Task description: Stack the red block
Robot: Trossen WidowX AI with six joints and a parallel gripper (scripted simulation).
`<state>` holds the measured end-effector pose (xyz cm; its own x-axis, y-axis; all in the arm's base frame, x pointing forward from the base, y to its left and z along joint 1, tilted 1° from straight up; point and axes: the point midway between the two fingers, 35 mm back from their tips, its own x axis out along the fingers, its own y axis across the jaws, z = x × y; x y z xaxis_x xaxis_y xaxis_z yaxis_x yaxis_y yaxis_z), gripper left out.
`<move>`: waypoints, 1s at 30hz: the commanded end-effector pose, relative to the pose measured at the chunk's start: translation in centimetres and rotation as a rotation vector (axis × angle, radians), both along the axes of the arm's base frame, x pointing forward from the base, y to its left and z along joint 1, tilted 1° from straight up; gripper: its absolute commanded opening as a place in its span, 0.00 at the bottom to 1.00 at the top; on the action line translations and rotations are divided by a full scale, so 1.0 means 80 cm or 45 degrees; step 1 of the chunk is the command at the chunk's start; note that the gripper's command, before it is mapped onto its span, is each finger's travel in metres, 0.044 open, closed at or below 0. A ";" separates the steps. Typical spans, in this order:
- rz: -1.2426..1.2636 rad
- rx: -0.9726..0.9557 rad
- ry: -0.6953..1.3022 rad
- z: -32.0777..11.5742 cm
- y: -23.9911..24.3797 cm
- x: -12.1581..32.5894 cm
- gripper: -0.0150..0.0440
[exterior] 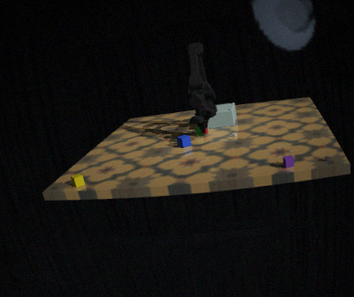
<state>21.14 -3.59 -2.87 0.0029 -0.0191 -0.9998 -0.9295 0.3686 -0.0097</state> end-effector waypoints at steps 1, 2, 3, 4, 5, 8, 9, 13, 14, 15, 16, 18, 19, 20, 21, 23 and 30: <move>-0.001 -0.009 -0.018 0.018 -0.001 0.006 0.25; -0.001 -0.009 -0.018 0.023 -0.001 0.006 0.25; -0.001 -0.009 -0.018 0.030 -0.001 0.006 0.25; -0.001 -0.009 -0.018 0.036 -0.001 0.006 0.25; -0.001 -0.009 -0.018 0.043 0.000 0.006 0.25; -0.001 -0.009 -0.019 0.063 0.000 0.006 0.25; -0.001 -0.009 -0.019 0.069 0.000 0.006 0.25; -0.001 -0.009 -0.019 0.095 0.001 0.006 0.25; -0.001 -0.009 -0.019 0.101 0.001 0.006 0.25; -0.001 -0.009 -0.019 0.108 0.001 0.005 0.25; -0.001 -0.009 -0.019 0.114 0.002 0.005 0.25; -0.001 -0.009 -0.019 0.127 0.002 0.005 0.25; -0.001 -0.009 -0.019 0.133 0.002 0.005 0.25; -0.001 -0.009 -0.019 0.137 0.002 0.005 0.25; -0.001 -0.009 -0.019 0.138 0.002 0.004 0.25; -0.001 -0.009 -0.019 0.138 0.002 0.004 0.25; -0.001 -0.010 -0.019 0.138 -0.007 -0.002 0.25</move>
<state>21.33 -3.63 8.08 0.0187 -0.0235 -0.9995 -0.9298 0.3671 -0.0260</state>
